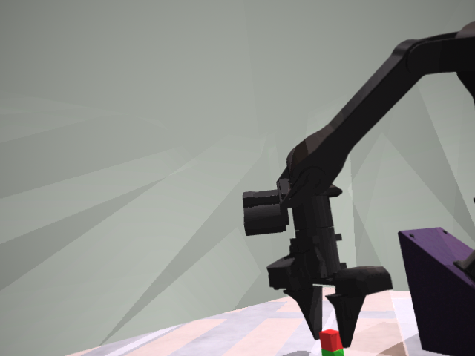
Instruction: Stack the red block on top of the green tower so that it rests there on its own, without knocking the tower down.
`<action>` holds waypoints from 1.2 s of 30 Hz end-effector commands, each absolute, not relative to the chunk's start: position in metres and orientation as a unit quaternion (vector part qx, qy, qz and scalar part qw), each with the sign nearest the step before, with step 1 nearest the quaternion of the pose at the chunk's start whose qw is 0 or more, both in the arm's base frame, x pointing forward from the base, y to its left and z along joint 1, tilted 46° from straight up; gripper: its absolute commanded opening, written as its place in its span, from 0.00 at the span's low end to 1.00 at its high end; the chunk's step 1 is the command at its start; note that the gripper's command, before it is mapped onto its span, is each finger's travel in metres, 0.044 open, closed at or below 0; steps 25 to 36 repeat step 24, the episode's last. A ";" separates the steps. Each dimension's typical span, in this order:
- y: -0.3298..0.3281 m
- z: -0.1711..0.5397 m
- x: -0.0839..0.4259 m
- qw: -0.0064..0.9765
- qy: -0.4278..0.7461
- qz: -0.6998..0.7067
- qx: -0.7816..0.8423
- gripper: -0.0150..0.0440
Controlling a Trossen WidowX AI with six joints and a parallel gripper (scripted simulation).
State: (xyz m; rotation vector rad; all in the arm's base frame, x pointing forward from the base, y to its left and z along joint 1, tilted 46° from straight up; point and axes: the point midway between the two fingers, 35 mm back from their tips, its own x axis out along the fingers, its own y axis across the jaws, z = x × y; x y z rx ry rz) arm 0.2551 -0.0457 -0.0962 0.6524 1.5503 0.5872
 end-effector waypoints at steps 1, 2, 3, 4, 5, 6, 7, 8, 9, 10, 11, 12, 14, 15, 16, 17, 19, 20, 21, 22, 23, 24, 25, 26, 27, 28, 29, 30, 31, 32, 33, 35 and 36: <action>-0.046 -0.097 0.255 0.630 0.676 0.256 0.284 0.83; -0.046 -0.097 0.255 0.630 0.676 0.256 0.284 0.88; -0.046 -0.097 0.255 0.630 0.676 0.256 0.284 0.92; -0.046 -0.097 0.255 0.630 0.676 0.256 0.284 0.97; -0.046 -0.097 0.255 0.630 0.676 0.256 0.284 1.00; -0.046 -0.097 0.255 0.630 0.676 0.256 0.284 1.00; -0.046 -0.097 0.255 0.630 0.676 0.256 0.284 1.00; -0.046 -0.097 0.255 0.630 0.676 0.256 0.284 1.00; -0.046 -0.097 0.255 0.630 0.676 0.256 0.284 1.00; -0.046 -0.097 0.255 0.630 0.676 0.256 0.284 1.00; -0.046 -0.097 0.255 0.630 0.676 0.256 0.284 1.00; -0.046 -0.097 0.255 0.630 0.676 0.256 0.284 1.00; -0.046 -0.097 0.255 0.630 0.676 0.256 0.284 1.00; -0.046 -0.097 0.255 0.630 0.676 0.256 0.284 1.00; -0.046 -0.097 0.255 0.630 0.676 0.256 0.284 1.00; -0.046 -0.097 0.255 0.630 0.676 0.256 0.284 1.00; -0.046 -0.097 0.255 0.630 0.676 0.256 0.284 1.00; -0.046 -0.097 0.255 0.630 0.676 0.256 0.284 1.00; -0.046 -0.097 0.255 0.630 0.676 0.256 0.284 1.00; -0.046 -0.097 0.255 0.630 0.676 0.256 0.284 1.00; -0.046 -0.097 0.255 0.630 0.676 0.256 0.284 1.00; -0.046 -0.097 0.255 0.630 0.676 0.256 0.284 1.00; -0.046 -0.097 0.255 0.630 0.676 0.256 0.284 1.00; -0.046 -0.097 0.255 0.630 0.676 0.256 0.284 1.00; -0.046 -0.097 0.255 0.630 0.676 0.256 0.284 1.00; -0.046 -0.097 0.255 0.630 0.676 0.256 0.284 1.00; -0.046 -0.097 0.255 0.630 0.676 0.256 0.284 1.00; -0.046 -0.097 0.255 0.630 0.676 0.256 0.284 1.00; -0.046 -0.097 0.255 0.630 0.676 0.256 0.284 1.00; -0.046 -0.097 0.255 0.630 0.676 0.256 0.284 1.00; -0.046 -0.097 0.255 0.630 0.676 0.256 0.284 1.00; -0.046 -0.097 0.255 0.630 0.676 0.256 0.284 1.00; -0.046 -0.097 0.255 0.630 0.676 0.256 0.284 1.00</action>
